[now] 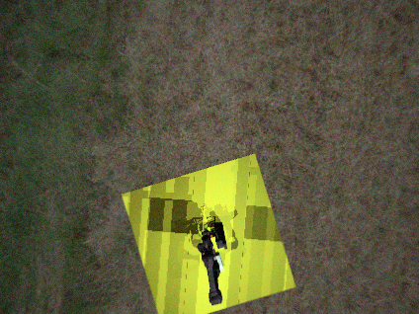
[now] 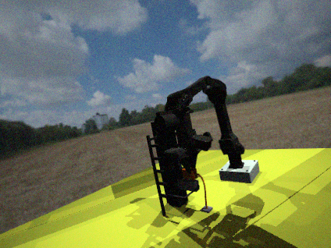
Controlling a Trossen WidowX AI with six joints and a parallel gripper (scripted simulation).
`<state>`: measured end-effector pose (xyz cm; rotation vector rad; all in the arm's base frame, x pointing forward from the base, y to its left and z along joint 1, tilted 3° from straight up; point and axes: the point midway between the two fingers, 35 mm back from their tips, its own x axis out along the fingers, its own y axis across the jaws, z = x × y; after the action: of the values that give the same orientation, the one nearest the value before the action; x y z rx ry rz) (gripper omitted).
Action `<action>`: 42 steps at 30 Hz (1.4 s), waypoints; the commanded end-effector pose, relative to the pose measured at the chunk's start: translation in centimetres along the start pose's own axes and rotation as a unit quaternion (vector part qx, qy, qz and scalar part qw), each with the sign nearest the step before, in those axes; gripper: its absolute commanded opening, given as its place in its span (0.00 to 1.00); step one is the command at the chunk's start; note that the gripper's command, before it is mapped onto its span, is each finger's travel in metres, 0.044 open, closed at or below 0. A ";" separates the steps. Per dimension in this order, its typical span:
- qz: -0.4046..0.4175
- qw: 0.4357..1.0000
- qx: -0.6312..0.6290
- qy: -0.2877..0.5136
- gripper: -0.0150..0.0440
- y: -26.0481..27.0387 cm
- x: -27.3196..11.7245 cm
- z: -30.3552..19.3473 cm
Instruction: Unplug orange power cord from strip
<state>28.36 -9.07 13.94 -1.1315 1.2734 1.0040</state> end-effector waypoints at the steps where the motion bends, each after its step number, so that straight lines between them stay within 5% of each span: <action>1: -0.002 1.000 -0.001 -0.006 0.25 -0.2 0.0 1.0; 25: -0.001 1.000 -0.002 -0.009 0.25 0.0 -0.1 5.0; 42: 0.000 1.000 -0.003 -0.010 1.00 -0.1 -0.4 5.4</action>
<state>29.13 -4.95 13.90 -1.1231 1.2600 1.0171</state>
